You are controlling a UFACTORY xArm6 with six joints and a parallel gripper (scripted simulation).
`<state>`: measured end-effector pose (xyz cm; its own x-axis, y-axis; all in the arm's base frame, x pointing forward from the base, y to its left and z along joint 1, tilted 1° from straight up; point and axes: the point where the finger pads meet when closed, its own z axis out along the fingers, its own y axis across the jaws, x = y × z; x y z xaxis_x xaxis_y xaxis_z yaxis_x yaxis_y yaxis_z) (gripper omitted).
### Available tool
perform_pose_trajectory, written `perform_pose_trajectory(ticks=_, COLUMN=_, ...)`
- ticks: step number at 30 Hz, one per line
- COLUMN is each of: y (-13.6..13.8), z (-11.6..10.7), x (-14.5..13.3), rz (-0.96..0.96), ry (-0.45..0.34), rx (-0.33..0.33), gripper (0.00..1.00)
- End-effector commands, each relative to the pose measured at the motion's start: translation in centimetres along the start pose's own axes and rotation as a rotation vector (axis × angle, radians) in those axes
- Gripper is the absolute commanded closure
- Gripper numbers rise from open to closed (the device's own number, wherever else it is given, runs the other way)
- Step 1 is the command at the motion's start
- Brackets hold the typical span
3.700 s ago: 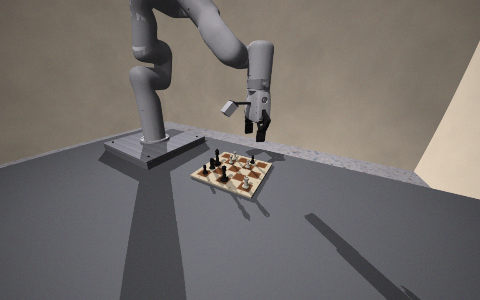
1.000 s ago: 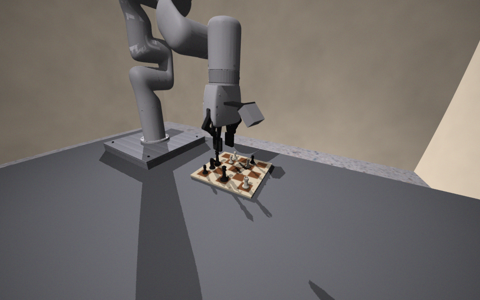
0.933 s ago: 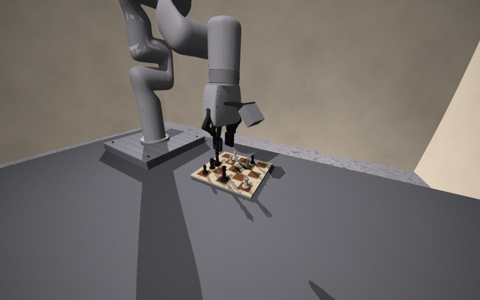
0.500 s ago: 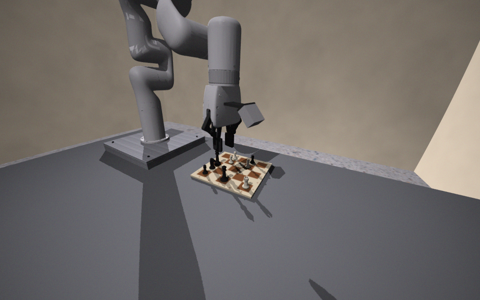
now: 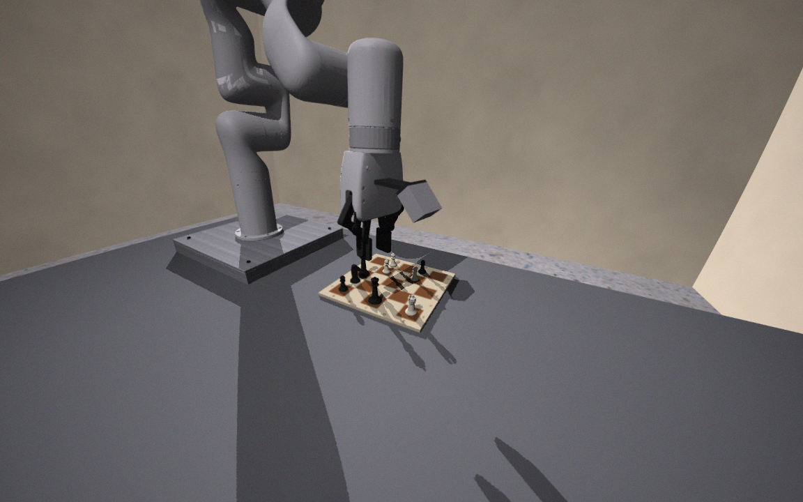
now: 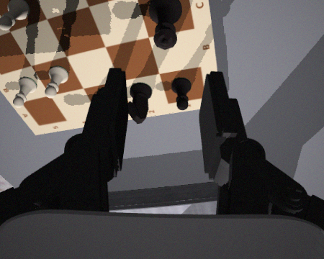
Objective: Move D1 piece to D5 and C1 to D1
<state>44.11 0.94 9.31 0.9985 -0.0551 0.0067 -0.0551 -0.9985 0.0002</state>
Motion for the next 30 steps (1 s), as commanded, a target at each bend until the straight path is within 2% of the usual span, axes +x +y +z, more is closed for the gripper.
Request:
perform_pose_trajectory(ticks=1, y=0.0, z=0.2, x=0.2, rz=0.000, ry=0.004, rx=0.000, gripper=0.58)
perform_pose_trajectory(ticks=30, y=0.0, z=3.5, x=0.2, rz=0.000, ry=0.004, rx=0.000, gripper=0.58)
